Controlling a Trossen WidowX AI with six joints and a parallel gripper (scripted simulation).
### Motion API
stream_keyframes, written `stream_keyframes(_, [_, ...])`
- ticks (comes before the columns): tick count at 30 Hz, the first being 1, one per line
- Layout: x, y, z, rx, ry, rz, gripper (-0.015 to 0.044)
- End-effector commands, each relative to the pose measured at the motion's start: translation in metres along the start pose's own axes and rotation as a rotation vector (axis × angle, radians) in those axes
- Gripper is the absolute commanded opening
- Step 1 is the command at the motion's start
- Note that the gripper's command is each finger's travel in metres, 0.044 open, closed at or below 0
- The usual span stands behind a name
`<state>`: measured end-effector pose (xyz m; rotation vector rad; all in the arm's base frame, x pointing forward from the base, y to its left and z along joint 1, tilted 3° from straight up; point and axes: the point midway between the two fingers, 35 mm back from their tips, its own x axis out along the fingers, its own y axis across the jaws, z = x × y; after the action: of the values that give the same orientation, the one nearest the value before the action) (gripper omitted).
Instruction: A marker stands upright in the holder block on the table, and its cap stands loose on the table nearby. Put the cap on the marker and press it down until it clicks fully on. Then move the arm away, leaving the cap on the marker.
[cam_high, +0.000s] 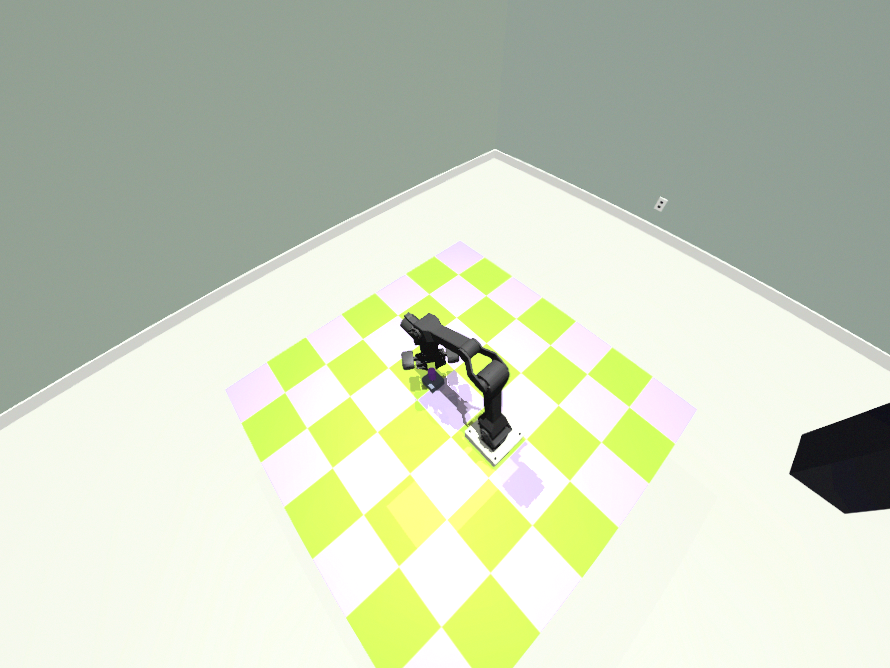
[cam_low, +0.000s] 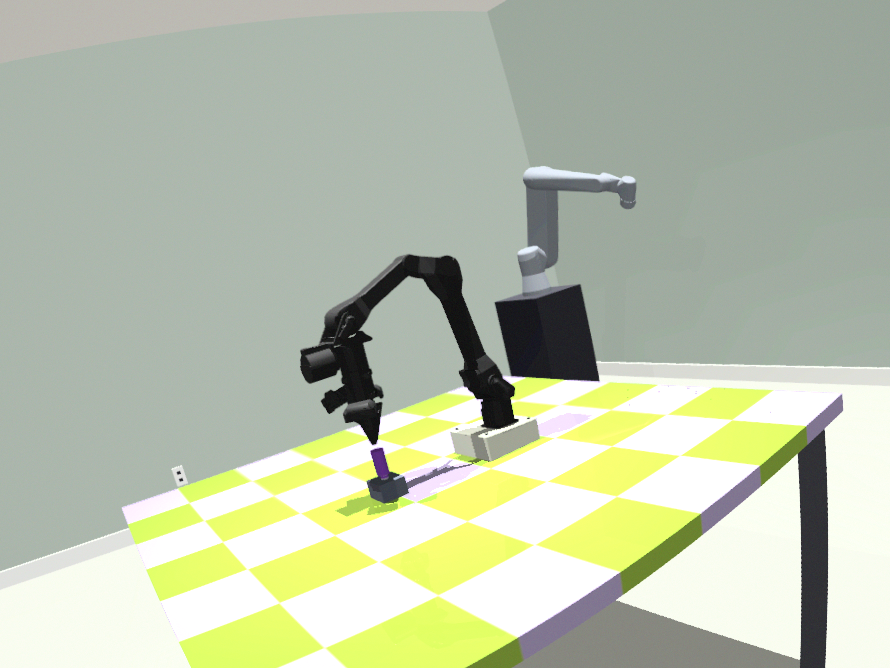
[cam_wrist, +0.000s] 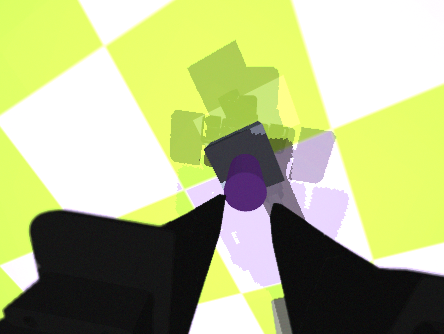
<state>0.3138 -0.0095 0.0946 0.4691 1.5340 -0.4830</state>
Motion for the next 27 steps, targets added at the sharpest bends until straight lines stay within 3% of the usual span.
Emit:
stream_keyframes(1, [-0.015, 0.002, 0.001, -0.568, -0.002, -0.004, 0.002])
stream_keyframes(2, [-0.015, 0.002, 0.001, -0.568, -0.002, -0.004, 0.0])
stream_keyframes(27, [-0.004, 0.002, 0.0, -0.568, -0.003, -0.004, 0.0])
